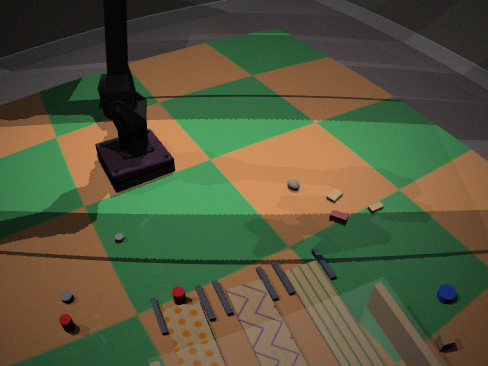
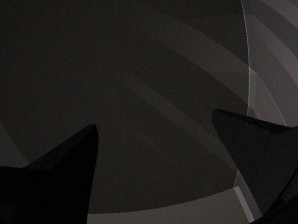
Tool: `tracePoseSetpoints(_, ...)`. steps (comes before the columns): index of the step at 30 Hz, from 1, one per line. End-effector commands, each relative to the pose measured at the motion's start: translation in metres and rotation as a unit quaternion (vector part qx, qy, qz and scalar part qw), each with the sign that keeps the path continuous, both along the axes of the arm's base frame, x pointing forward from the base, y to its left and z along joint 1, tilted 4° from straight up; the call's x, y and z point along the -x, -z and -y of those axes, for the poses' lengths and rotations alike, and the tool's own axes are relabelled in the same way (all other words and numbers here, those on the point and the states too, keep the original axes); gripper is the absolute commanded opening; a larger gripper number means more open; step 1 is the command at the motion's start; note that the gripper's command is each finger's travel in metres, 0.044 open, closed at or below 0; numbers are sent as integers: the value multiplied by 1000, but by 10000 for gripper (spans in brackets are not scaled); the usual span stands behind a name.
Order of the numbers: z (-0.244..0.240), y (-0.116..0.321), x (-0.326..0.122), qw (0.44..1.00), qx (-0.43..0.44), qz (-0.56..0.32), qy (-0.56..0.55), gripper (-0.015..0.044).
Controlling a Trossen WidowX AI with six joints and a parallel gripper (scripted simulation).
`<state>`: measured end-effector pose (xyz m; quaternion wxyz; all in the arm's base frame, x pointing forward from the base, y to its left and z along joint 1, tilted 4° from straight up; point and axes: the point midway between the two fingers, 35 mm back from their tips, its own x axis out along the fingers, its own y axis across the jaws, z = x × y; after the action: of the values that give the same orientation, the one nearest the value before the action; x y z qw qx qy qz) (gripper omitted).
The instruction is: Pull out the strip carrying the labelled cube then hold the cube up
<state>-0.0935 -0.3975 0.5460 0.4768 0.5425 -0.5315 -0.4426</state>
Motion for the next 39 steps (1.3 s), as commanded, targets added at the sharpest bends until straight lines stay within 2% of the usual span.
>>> tracePoseSetpoints(1, 1, 1, -3, 1000, -1, -3, -3, 400)
tracePoseSetpoints(3, 6, 10, -23, 999, -8, -25, -26, 400)
tracePoseSetpoints(10, 10, 59, -138, 976, -27, -152, -153, 400)
tracePoseSetpoints(20, -49, 139, -288, 881, -1, -336, -334, 400)
tracePoseSetpoints(30, -167, 223, -393, 706, 105, -499, -492, 400)
tracePoseSetpoints(39, -297, 303, -427, 489, 253, -598, -583, 400)
